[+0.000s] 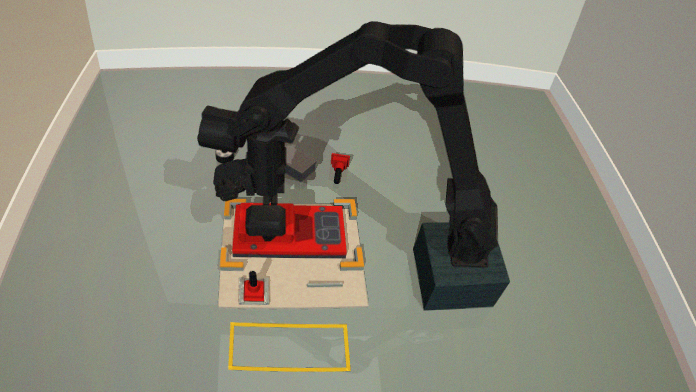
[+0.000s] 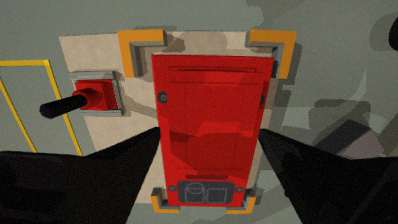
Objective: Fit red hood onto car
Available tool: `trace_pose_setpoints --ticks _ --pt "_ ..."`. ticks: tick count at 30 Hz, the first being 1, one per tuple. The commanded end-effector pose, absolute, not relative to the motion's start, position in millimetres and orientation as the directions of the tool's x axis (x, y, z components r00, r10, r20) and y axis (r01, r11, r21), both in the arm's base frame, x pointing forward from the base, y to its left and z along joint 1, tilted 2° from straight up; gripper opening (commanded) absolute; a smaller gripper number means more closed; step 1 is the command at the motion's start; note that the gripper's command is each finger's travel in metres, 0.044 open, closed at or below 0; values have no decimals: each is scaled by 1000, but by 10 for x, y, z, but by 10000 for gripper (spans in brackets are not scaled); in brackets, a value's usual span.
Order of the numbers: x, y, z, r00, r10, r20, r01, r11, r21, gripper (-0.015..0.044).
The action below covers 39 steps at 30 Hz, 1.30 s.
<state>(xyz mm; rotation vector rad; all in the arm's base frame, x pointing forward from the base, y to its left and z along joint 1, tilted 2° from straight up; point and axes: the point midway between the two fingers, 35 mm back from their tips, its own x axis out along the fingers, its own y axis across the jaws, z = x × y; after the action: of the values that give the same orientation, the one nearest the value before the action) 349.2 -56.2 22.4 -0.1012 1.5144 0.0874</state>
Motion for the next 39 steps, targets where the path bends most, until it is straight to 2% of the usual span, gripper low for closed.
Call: trace_pose_setpoints --ticks 1,5,39 --pt "3516 -565 498 68 -9 -998 -120 993 -18 440" --pt "3472 -557 873 67 -11 -998 -120 993 -19 440" --pt "3472 -557 873 67 -11 -998 -120 993 -19 440"
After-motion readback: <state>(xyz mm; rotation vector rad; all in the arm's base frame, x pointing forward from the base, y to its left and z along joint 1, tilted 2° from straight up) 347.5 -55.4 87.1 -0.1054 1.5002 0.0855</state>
